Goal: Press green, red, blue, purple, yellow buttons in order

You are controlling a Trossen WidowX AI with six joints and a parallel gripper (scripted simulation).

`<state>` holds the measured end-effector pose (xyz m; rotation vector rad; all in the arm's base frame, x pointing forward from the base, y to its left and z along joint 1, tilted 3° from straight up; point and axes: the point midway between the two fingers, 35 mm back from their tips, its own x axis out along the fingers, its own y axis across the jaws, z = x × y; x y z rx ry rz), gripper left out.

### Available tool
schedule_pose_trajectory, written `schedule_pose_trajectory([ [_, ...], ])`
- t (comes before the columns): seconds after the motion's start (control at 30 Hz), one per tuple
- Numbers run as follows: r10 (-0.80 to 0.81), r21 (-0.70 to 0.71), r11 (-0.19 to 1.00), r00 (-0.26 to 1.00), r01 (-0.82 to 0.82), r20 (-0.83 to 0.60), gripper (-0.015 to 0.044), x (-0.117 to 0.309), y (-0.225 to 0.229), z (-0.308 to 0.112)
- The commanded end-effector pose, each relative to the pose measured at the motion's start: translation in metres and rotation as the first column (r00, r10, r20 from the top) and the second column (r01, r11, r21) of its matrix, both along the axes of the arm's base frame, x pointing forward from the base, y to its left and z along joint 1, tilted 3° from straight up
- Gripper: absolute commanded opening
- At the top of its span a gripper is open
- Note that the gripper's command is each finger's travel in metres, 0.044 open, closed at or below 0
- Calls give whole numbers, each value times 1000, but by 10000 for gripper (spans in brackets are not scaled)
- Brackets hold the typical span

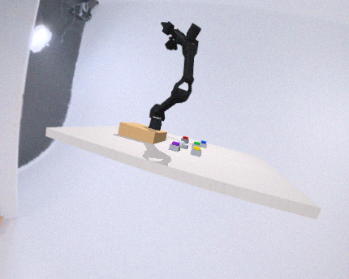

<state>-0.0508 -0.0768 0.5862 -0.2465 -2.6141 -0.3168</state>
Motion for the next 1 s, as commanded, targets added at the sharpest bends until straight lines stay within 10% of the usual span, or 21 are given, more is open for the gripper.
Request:
schedule_pose_trajectory([
  [0.0,-4,-17,1000,1000,4,3,400,-2,3,0],
  [0.23,-162,-544,825,986,154,32,400,-49,107,-23],
  [0.47,-410,-916,372,912,154,-13,400,-40,218,-68],
  [0.73,-712,-989,-59,701,-132,-51,400,19,303,-126],
  [0.97,-936,-822,-188,352,-538,-16,400,100,342,-189],
])
